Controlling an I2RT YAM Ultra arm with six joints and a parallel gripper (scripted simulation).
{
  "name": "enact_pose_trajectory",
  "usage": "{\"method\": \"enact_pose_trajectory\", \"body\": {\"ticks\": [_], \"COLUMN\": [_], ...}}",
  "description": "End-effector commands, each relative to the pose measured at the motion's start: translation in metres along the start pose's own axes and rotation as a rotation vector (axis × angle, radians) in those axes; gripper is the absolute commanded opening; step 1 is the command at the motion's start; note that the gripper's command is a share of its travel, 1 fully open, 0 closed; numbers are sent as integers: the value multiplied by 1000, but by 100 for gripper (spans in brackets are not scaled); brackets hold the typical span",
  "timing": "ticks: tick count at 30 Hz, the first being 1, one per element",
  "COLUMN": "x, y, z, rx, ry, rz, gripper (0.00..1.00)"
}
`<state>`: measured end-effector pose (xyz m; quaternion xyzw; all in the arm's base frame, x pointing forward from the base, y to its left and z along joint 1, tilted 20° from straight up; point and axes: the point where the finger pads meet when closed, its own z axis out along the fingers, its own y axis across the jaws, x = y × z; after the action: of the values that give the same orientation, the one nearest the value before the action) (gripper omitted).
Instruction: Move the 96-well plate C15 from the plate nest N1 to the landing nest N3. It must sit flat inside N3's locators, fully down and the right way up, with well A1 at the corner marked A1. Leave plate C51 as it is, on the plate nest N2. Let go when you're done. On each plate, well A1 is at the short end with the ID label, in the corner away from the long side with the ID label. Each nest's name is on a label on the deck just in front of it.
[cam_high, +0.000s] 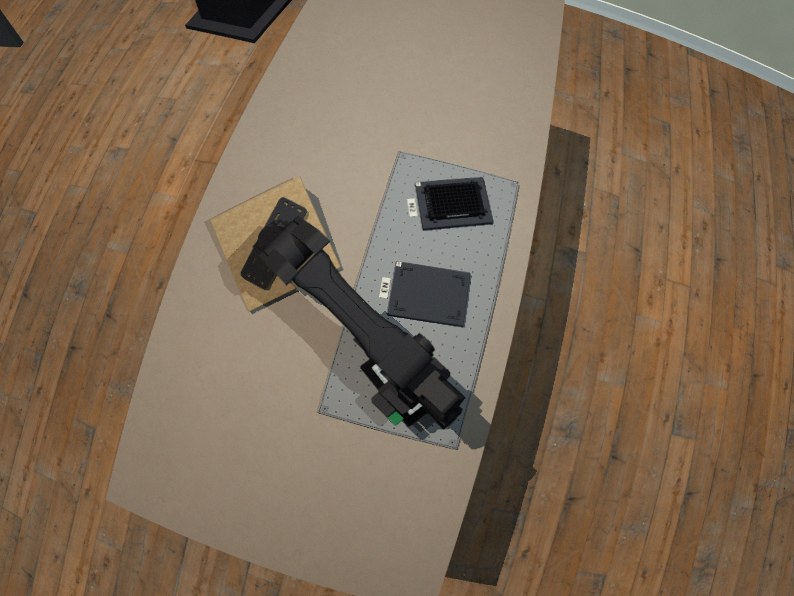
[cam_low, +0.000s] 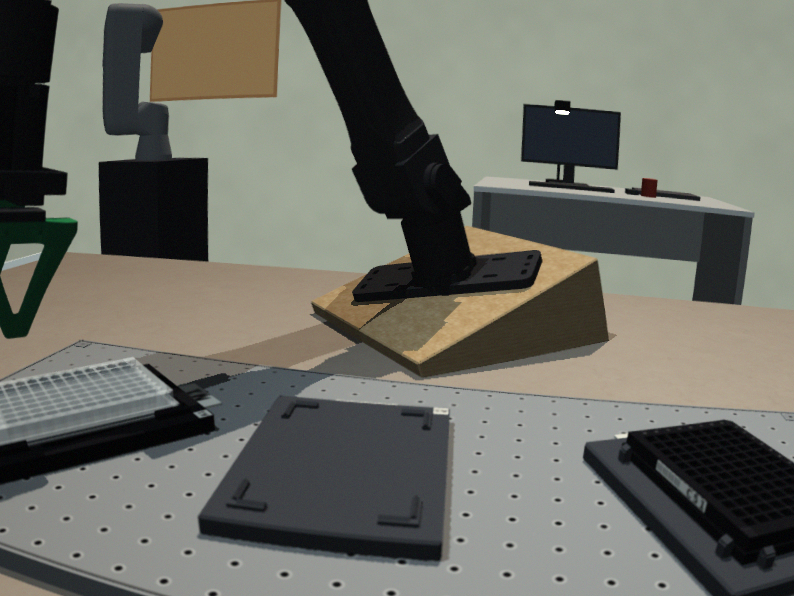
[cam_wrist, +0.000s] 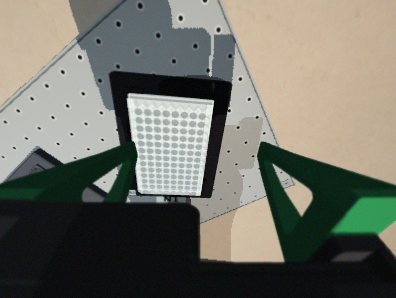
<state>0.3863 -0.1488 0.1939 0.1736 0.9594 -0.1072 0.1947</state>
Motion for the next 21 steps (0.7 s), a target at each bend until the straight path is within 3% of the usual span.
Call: {"method": "enact_pose_trajectory", "body": {"ticks": [1, 3, 4, 6, 7, 10, 12, 13, 15, 17, 21], "x": [-6, 2, 19, 21, 12, 25, 25, 42, 44, 25, 24], "y": [7, 12, 16, 17, 19, 27, 27, 28, 29, 29, 27], "z": [-31, -32, -22, -22, -33, -35, -35, -26, -26, -36, -35], "rx": [-31, -36, -32, -28, -43, -53, -53, -36, -35, -46, -43], "ry": [-32, -20, 23, 22, 9, 50, 50, 90, 90, 23, 24], "rz": [46, 53, 47, 47, 70, 94, 94, 86, 86, 98, 105], "gripper": [100, 100, 100, 100, 100, 100, 100, 100, 100, 100, 100]}}
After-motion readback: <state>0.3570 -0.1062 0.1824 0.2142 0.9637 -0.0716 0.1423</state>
